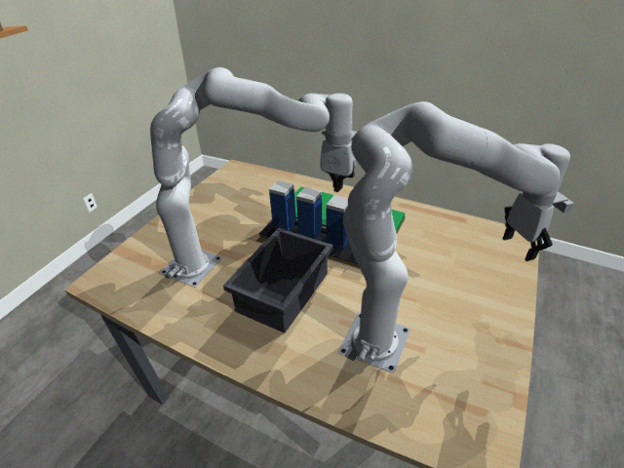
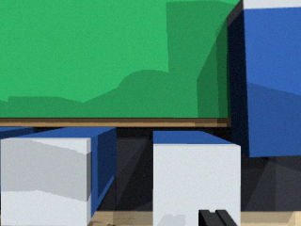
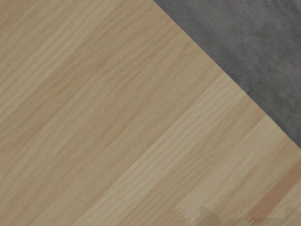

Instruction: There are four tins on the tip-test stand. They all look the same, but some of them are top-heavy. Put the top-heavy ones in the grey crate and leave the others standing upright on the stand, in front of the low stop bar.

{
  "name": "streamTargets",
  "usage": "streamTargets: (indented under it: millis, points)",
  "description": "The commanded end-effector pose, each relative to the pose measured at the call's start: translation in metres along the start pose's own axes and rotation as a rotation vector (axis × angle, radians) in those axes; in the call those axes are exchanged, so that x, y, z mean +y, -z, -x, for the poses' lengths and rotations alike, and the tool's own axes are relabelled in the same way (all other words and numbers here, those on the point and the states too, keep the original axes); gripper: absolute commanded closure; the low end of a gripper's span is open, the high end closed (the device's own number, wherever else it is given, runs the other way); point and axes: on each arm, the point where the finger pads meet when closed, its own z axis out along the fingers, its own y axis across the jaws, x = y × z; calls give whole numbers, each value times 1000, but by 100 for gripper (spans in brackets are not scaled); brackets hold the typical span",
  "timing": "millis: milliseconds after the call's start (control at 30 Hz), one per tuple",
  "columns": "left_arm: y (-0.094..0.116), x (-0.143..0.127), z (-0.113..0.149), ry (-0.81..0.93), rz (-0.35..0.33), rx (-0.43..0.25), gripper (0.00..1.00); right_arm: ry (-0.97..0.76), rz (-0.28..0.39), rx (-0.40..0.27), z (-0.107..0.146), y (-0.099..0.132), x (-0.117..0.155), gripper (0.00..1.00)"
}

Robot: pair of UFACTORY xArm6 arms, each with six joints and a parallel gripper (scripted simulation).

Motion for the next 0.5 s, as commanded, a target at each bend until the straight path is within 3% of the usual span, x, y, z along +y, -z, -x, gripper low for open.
streamTargets:
  millis: [0, 467]
  points:
    - [23, 1, -1, 0, 4, 2, 100, 0, 0, 4, -1, 2, 0, 0]
    - [82, 1, 0, -1, 2, 2, 100, 0, 0, 4, -1, 2, 0, 0]
